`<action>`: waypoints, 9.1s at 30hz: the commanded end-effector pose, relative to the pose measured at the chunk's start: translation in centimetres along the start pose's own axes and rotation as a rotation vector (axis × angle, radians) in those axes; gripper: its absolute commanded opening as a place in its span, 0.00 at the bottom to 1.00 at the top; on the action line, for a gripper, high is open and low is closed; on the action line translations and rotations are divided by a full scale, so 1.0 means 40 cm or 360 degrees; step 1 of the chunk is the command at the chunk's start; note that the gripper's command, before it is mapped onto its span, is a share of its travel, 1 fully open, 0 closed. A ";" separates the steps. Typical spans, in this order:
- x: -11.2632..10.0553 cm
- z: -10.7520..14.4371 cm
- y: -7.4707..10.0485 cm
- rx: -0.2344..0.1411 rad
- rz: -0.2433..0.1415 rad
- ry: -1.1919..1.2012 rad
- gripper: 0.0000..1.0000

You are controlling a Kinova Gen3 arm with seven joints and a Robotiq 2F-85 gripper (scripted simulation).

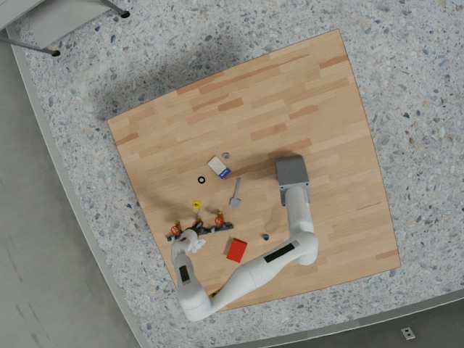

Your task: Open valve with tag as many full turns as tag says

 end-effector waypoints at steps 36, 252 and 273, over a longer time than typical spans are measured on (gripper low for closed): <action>-0.002 0.001 0.002 -0.0003 -0.0005 0.2738 0.52; -0.002 0.001 0.002 -0.0006 0.0000 -0.0644 0.52; -0.002 0.001 0.002 -0.0005 -0.0001 -0.0165 0.52</action>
Point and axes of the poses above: the point where the finger pads meet when closed, its own y axis back along the fingers, its own z axis across the jaws, x = y × z, the point moved 5 cm from there along y, back along the fingers, and after that the axes turned 8 degrees about y, right-handed, at the moved point
